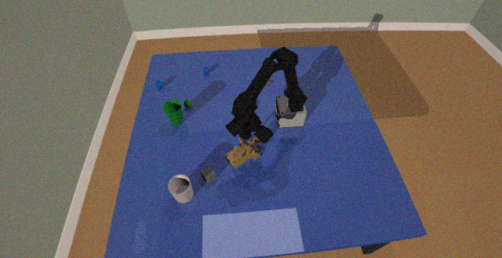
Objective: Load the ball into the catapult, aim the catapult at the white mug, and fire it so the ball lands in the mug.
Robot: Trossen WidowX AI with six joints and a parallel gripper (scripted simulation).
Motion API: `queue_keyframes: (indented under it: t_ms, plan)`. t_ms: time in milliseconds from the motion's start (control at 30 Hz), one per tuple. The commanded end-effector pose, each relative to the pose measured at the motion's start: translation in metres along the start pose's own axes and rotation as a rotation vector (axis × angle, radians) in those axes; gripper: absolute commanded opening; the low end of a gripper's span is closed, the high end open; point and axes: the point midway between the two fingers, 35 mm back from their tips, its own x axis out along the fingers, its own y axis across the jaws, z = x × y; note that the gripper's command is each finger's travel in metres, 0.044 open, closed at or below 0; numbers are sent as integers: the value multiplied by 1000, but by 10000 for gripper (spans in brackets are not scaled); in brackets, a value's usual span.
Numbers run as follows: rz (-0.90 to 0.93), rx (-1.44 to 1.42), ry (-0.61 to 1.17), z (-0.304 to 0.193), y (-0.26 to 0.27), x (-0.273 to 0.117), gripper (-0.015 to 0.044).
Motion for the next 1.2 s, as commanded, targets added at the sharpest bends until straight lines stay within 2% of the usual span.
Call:
queue_keyframes:
  t_ms: [0,467,667,1000,1167]
  plan:
    - [-6,1,7,1,1,11,0]
    - [-6,1,7,6,1,25,0]
    - [-2,-1,5,5,1,20,0]
    - [-3,-1,5,4,1,18,263]
    - [-4,0,6,-15,2,-51,394]
